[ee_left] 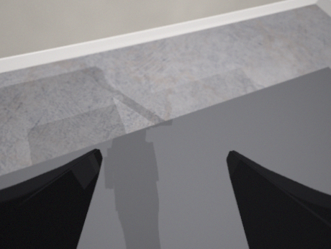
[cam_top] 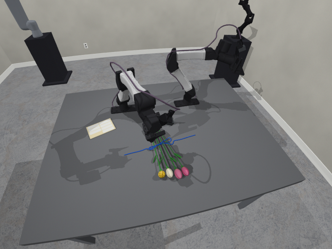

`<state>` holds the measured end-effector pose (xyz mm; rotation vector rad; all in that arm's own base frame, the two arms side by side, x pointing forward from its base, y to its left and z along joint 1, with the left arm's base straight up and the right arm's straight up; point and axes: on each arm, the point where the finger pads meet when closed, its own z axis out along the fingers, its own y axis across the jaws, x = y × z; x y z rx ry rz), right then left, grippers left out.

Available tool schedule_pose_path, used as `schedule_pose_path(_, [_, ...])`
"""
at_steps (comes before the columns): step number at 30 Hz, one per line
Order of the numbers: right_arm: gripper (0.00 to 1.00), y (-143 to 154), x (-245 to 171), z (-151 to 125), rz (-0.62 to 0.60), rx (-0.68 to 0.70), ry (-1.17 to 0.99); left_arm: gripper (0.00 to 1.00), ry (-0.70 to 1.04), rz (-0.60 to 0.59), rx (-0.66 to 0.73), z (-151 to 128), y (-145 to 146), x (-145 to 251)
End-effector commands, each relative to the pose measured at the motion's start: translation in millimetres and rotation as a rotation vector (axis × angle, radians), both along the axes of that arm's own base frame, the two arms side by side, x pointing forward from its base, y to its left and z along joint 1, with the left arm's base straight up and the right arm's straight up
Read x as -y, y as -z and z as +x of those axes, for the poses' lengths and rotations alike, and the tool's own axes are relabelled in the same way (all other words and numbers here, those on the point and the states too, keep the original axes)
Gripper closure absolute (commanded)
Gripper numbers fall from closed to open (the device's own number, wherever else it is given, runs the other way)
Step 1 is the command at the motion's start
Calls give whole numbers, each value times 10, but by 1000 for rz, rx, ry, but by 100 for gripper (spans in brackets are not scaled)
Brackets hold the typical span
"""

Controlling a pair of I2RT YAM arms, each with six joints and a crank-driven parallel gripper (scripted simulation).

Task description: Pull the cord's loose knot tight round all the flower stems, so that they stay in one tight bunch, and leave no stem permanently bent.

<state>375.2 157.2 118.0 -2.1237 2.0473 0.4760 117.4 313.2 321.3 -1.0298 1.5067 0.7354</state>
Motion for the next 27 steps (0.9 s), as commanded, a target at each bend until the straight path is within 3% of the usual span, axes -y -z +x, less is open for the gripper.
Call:
schedule_pose_path(1, [12,-68,-17,31,12,25,7,12,8,11,-1,8,-46,13])
schedule_pose_path(6, [73,34,36,44,-10,-17,136,73,97,-40,-28,154,68,112])
schedule_pose_path(14, [73,130,244,64,-65,-117,604,73,447,-243,-98,721,530,619])
schedule_pose_path(16, [73,130,244,64,-65,-117,604,73,447,-243,-98,721,530,619])
schedule_pose_path(19, [73,54,307,49,-77,-129,775,73,600,-321,-114,917,670,891])
schedule_pose_path(27, [73,193,452,10,-141,-226,1208,73,1072,-474,-122,1436,840,1736])
